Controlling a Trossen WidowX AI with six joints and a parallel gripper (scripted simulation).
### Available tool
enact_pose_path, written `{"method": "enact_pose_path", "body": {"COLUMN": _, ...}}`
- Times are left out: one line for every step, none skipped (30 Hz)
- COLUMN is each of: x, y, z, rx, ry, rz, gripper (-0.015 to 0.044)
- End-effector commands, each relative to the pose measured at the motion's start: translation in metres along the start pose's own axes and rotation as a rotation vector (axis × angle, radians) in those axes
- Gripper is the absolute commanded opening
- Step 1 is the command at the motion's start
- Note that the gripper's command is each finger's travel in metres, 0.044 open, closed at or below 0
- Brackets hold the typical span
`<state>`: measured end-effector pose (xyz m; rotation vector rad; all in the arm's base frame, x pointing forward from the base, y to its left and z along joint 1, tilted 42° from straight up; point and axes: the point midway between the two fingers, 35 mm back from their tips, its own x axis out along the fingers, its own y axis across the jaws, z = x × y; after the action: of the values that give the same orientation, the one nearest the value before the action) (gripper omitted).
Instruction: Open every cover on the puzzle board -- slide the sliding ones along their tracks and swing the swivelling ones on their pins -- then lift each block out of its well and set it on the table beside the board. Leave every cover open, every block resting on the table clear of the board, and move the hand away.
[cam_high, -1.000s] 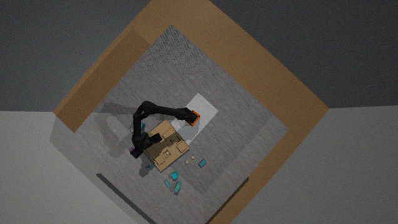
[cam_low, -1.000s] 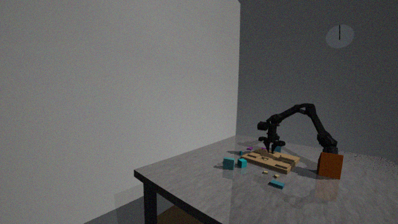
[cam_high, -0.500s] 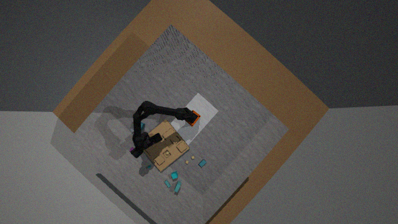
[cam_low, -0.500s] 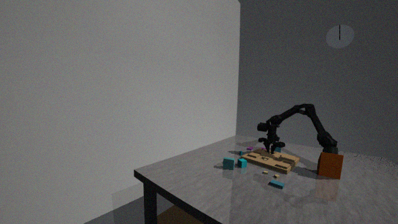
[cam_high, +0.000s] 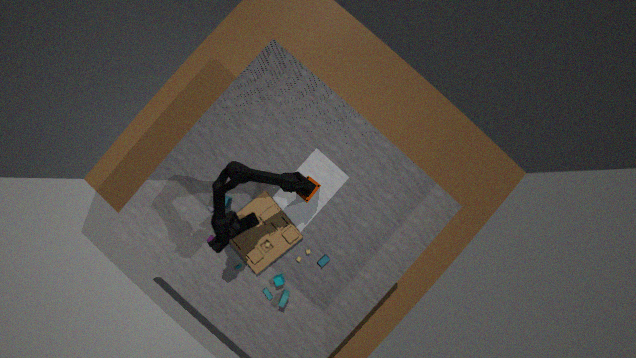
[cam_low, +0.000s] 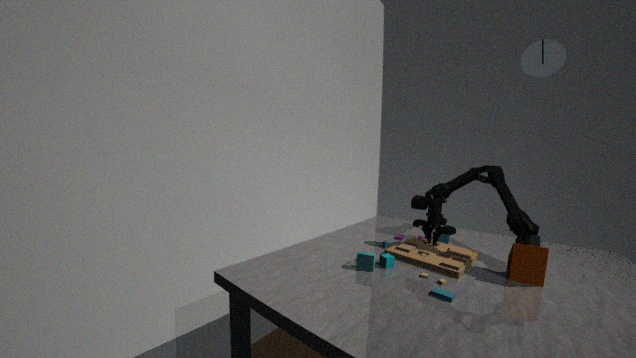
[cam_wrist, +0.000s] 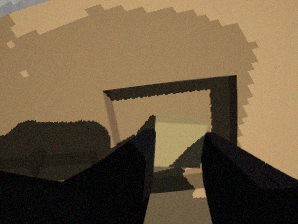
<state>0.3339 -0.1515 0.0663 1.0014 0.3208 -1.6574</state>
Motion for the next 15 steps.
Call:
{"method": "enact_pose_path", "body": {"x": -0.005, "y": 0.001, "z": 0.000, "rx": 0.002, "ry": 0.001, "rz": 0.003, "gripper": 0.0080}}
{"method": "enact_pose_path", "body": {"x": -0.007, "y": 0.001, "z": 0.000, "rx": 0.002, "ry": 0.001, "rz": 0.003, "gripper": 0.0080}}
{"method": "enact_pose_path", "body": {"x": -0.008, "y": 0.001, "z": 0.000, "rx": 0.002, "ry": 0.002, "rz": 0.003, "gripper": 0.0080}}
{"method": "enact_pose_path", "body": {"x": -0.009, "y": 0.001, "z": -0.001, "rx": 0.002, "ry": 0.002, "rz": 0.003, "gripper": 0.0080}}
{"method": "enact_pose_path", "body": {"x": -0.011, "y": 0.001, "z": -0.001, "rx": 0.002, "ry": 0.002, "rz": 0.002, "gripper": 0.0080}}
{"method": "enact_pose_path", "body": {"x": -0.012, "y": 0.001, "z": -0.001, "rx": 0.002, "ry": 0.002, "rz": 0.002, "gripper": 0.0080}}
{"method": "enact_pose_path", "body": {"x": -0.013, "y": 0.001, "z": -0.001, "rx": 0.002, "ry": 0.002, "rz": 0.002, "gripper": 0.0080}}
{"method": "enact_pose_path", "body": {"x": -0.015, "y": 0.001, "z": -0.001, "rx": 0.002, "ry": 0.002, "rz": 0.002, "gripper": 0.0080}}
{"method": "enact_pose_path", "body": {"x": -0.016, "y": 0.001, "z": -0.001, "rx": 0.002, "ry": 0.002, "rz": 0.002, "gripper": 0.0080}}
{"method": "enact_pose_path", "body": {"x": -0.017, "y": 0.001, "z": -0.001, "rx": 0.002, "ry": 0.002, "rz": 0.002, "gripper": 0.0080}}
{"method": "enact_pose_path", "body": {"x": -0.018, "y": 0.001, "z": -0.001, "rx": 0.002, "ry": 0.003, "rz": 0.002, "gripper": 0.0080}}
{"method": "enact_pose_path", "body": {"x": -0.020, "y": 0.001, "z": -0.001, "rx": 0.001, "ry": 0.003, "rz": 0.002, "gripper": 0.0080}}
{"method": "enact_pose_path", "body": {"x": -0.021, "y": 0.001, "z": -0.001, "rx": 0.001, "ry": 0.003, "rz": 0.002, "gripper": 0.0080}}
{"method": "enact_pose_path", "body": {"x": -0.022, "y": 0.001, "z": -0.001, "rx": 0.001, "ry": 0.003, "rz": 0.002, "gripper": 0.0080}}
{"method": "enact_pose_path", "body": {"x": -0.024, "y": 0.001, "z": -0.001, "rx": 0.001, "ry": 0.003, "rz": 0.002, "gripper": 0.0080}}
